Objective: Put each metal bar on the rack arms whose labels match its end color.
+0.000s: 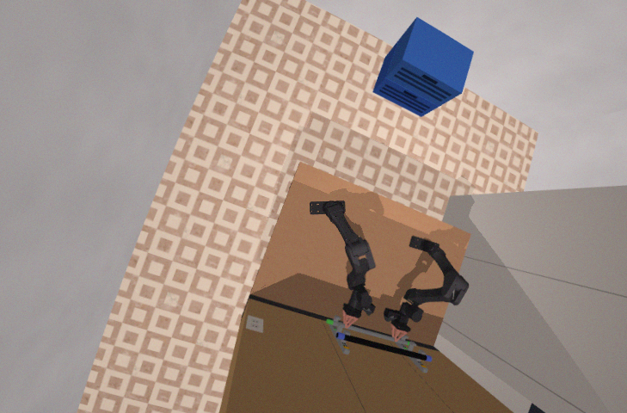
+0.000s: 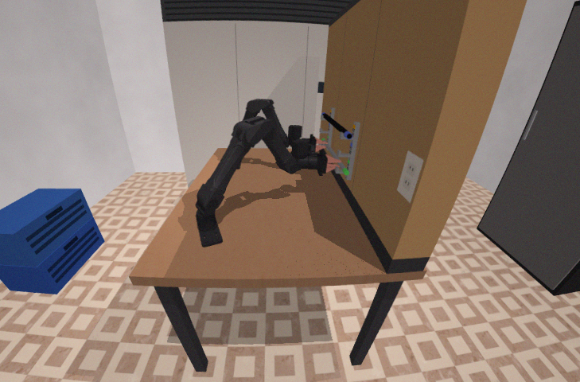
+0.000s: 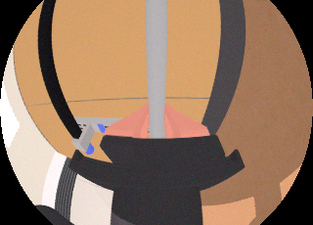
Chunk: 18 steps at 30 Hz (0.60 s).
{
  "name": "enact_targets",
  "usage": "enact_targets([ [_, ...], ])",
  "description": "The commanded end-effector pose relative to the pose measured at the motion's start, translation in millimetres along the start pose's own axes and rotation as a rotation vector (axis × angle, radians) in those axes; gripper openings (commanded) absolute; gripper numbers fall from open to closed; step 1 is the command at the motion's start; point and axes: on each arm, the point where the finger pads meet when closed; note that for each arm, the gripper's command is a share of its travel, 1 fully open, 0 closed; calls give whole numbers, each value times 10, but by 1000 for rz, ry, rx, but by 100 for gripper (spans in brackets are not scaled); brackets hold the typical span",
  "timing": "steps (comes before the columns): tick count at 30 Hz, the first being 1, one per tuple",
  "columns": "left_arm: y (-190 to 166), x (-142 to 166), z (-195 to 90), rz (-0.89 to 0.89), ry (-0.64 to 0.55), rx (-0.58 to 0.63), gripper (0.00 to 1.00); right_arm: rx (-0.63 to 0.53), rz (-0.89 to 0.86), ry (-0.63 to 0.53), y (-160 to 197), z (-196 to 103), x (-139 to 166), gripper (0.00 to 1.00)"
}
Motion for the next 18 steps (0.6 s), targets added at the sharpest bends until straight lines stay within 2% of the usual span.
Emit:
enact_targets([
  [1,25,38,-6,-1,0,-20,0,19,3,-4,-30,12,13,0],
  [4,25,38,-6,-1,0,-20,2,19,3,-4,-30,12,13,1],
  [18,25,38,-6,-1,0,-20,22,19,3,-4,-30,12,13,21],
])
Point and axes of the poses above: on each arm, the point where the finger pads meet when closed, its own z axis out along the fingers, its own y axis across the jaws, x = y × z, and after that the axes turned 5 degrees about z, right-handed
